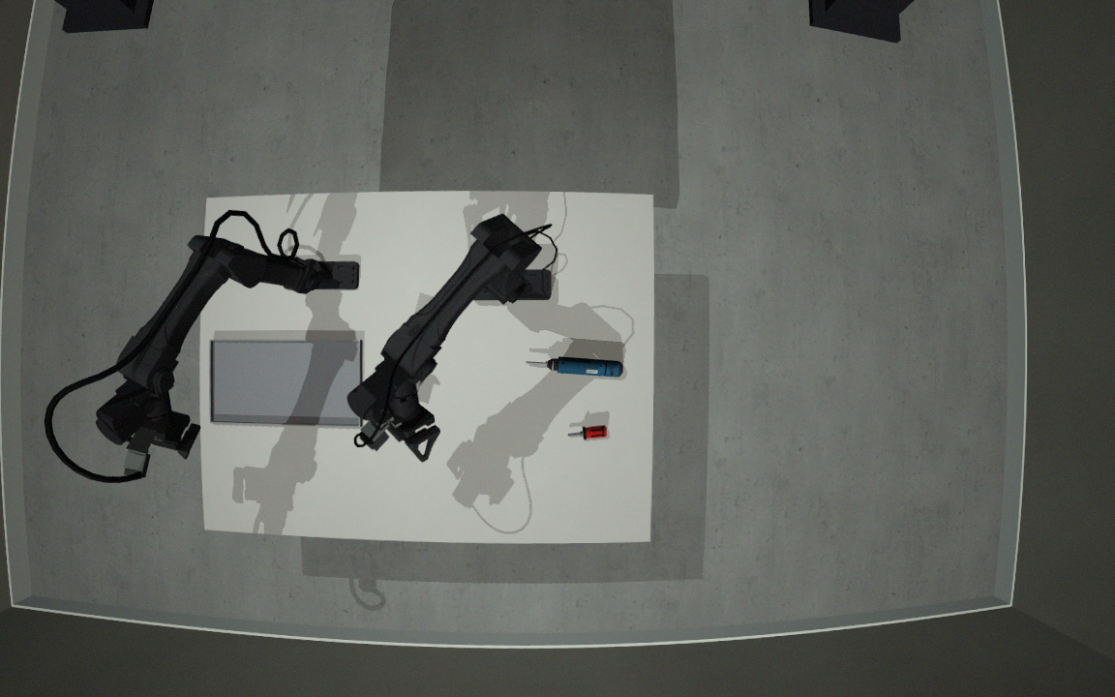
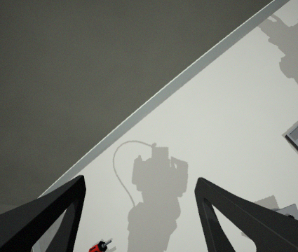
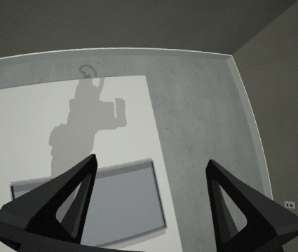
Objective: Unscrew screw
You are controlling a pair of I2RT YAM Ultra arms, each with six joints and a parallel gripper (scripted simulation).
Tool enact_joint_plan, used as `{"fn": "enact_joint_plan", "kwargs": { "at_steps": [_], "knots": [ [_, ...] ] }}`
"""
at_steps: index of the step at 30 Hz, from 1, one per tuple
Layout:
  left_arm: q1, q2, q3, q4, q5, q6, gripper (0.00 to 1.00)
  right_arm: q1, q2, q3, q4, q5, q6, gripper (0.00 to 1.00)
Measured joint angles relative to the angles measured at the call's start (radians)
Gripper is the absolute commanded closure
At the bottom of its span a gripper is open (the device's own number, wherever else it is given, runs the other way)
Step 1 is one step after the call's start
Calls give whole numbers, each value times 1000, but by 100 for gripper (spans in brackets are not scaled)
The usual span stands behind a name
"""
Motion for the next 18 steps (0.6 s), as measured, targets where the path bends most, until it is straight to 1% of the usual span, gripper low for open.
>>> {"fn": "enact_joint_plan", "kwargs": {
  "at_steps": [6, 7, 18],
  "knots": [
    [0, 0, 0, 0, 0, 0, 18, 0, 0, 0, 0, 0, 0, 0],
    [0, 0, 0, 0, 0, 0, 35, 0, 0, 0, 0, 0, 0, 0],
    [0, 0, 0, 0, 0, 0, 35, 0, 0, 0, 0, 0, 0, 0]
  ]
}}
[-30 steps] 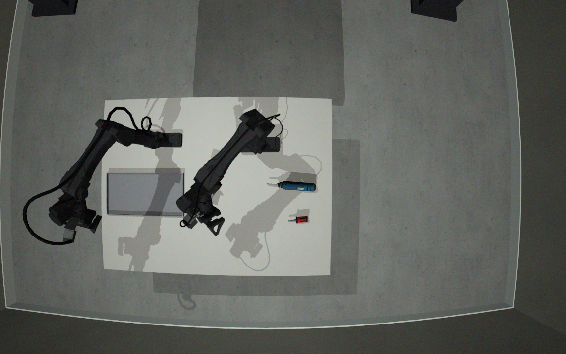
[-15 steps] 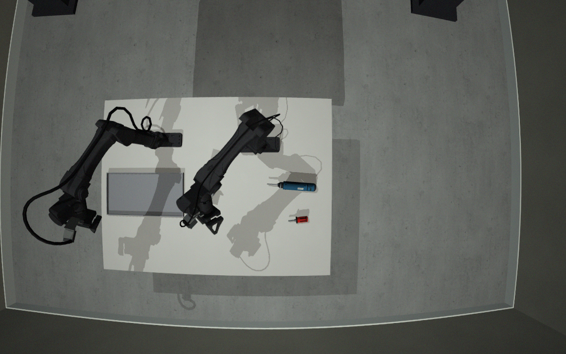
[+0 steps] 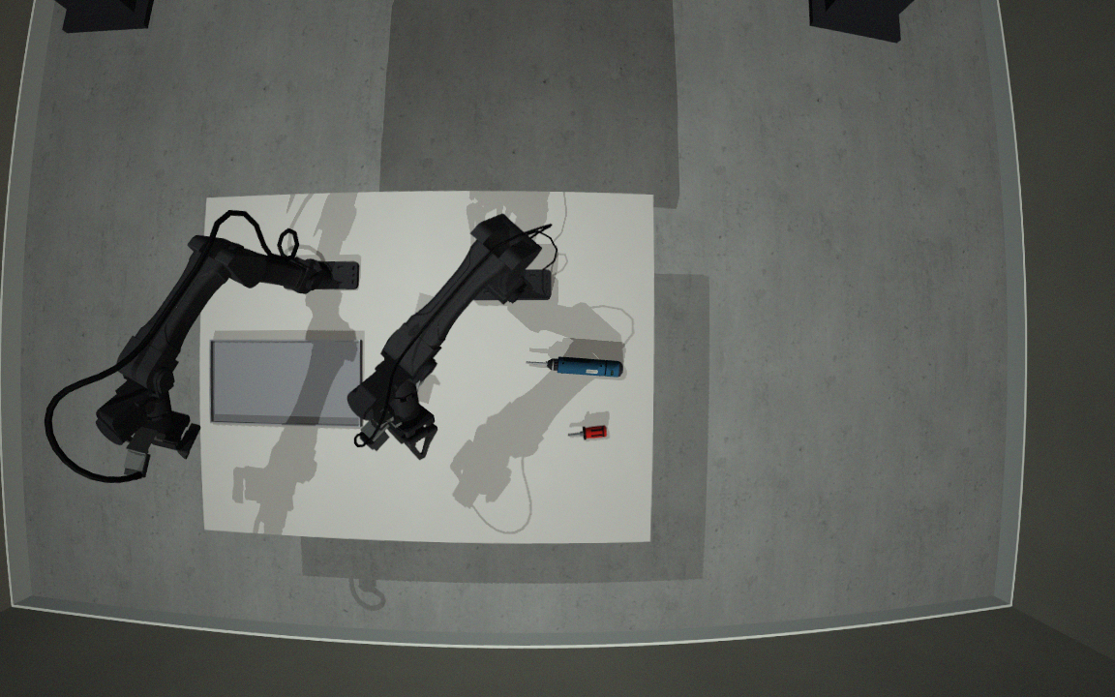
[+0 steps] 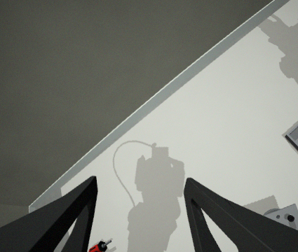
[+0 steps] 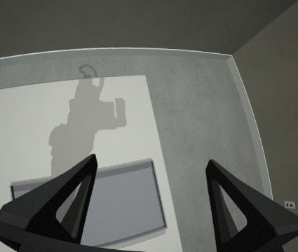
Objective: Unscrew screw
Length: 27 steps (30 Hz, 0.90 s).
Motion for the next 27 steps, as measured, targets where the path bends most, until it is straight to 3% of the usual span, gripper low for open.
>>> {"fn": "enact_joint_plan", "kwargs": {
  "at_steps": [9, 20, 27],
  "knots": [
    [15, 0, -9, -2, 11, -15, 35, 0, 0, 0, 0, 0, 0, 0],
    [237, 50, -40, -48, 75, -142, 35, 0, 0, 0, 0, 0, 0, 0],
    [275, 49, -56, -58, 107, -192, 35, 0, 0, 0, 0, 0, 0, 0]
  ]
}}
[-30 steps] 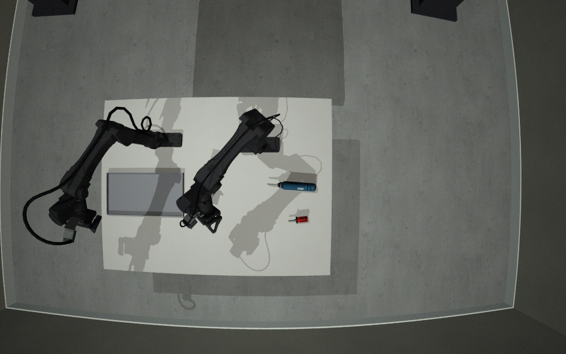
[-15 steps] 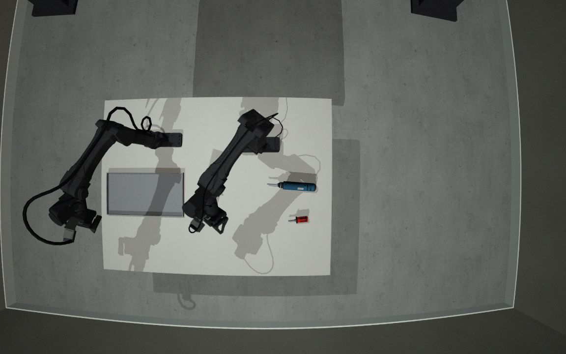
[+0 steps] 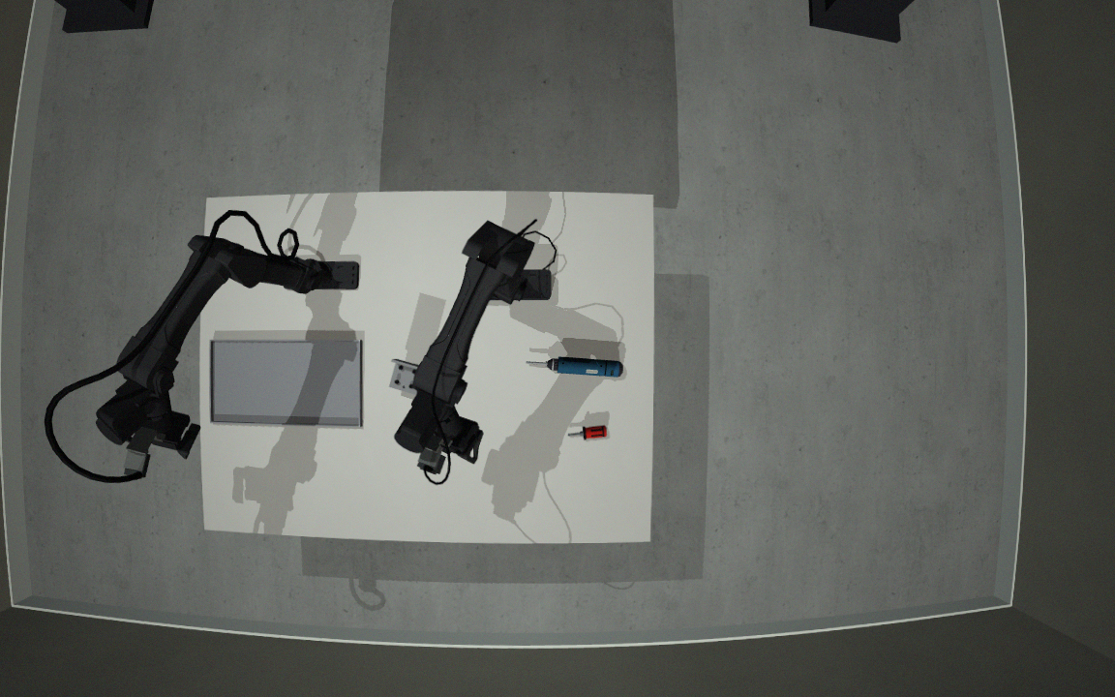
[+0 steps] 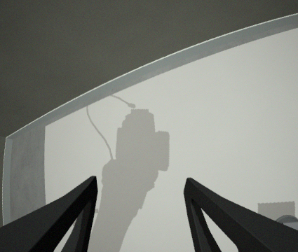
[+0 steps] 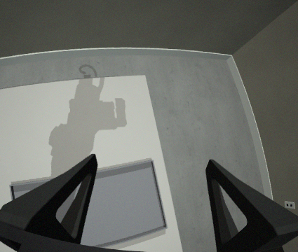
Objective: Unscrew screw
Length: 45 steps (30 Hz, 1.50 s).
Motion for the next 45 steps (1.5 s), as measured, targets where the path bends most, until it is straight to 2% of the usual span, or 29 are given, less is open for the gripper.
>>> {"fn": "enact_joint_plan", "kwargs": {
  "at_steps": [9, 17, 26, 34, 45],
  "knots": [
    [193, 44, -21, -41, 60, -119, 35, 0, 0, 0, 0, 0, 0, 0],
    [246, 46, -39, -54, 99, -178, 35, 0, 0, 0, 0, 0, 0, 0],
    [439, 89, -61, -95, 160, -298, 35, 0, 0, 0, 0, 0, 0, 0],
    [493, 90, -77, -107, 198, -356, 35, 0, 0, 0, 0, 0, 0, 0],
    [713, 135, -102, -154, 266, -489, 35, 0, 0, 0, 0, 0, 0, 0]
  ]
}}
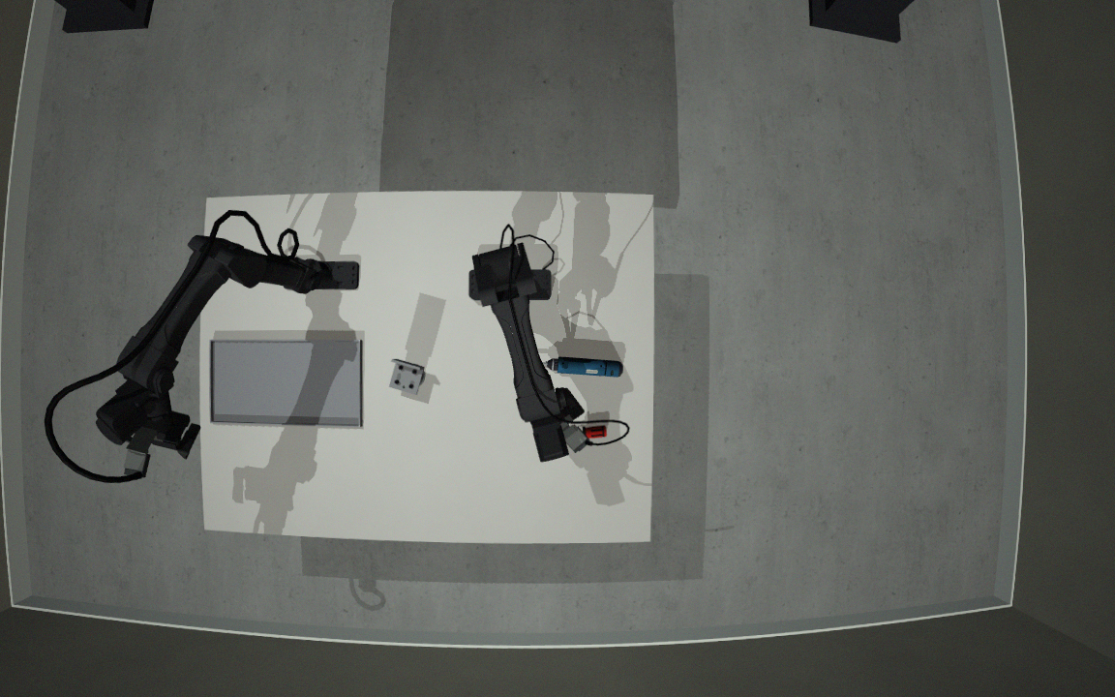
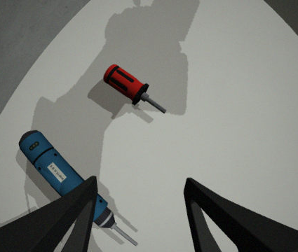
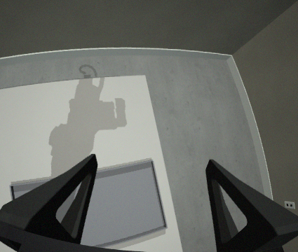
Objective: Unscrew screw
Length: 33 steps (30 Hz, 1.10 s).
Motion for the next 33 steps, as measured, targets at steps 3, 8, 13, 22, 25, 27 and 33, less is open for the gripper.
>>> {"fn": "enact_joint_plan", "kwargs": {
  "at_steps": [3, 8, 13, 22, 25, 27, 33],
  "knots": [
    [3, 0, 0, 0, 10, -12, 35, 0, 0, 0, 0, 0, 0, 0],
    [64, 6, -22, -16, 46, -71, 35, 0, 0, 0, 0, 0, 0, 0],
    [177, 35, -37, -42, 81, -139, 35, 0, 0, 0, 0, 0, 0, 0],
    [264, 45, -44, -59, 126, -211, 35, 0, 0, 0, 0, 0, 0, 0],
    [311, 53, -58, -70, 147, -249, 35, 0, 0, 0, 0, 0, 0, 0],
    [355, 63, -68, -79, 160, -276, 35, 0, 0, 0, 0, 0, 0, 0],
    [485, 90, -77, -104, 198, -348, 35, 0, 0, 0, 0, 0, 0, 0]
  ]
}}
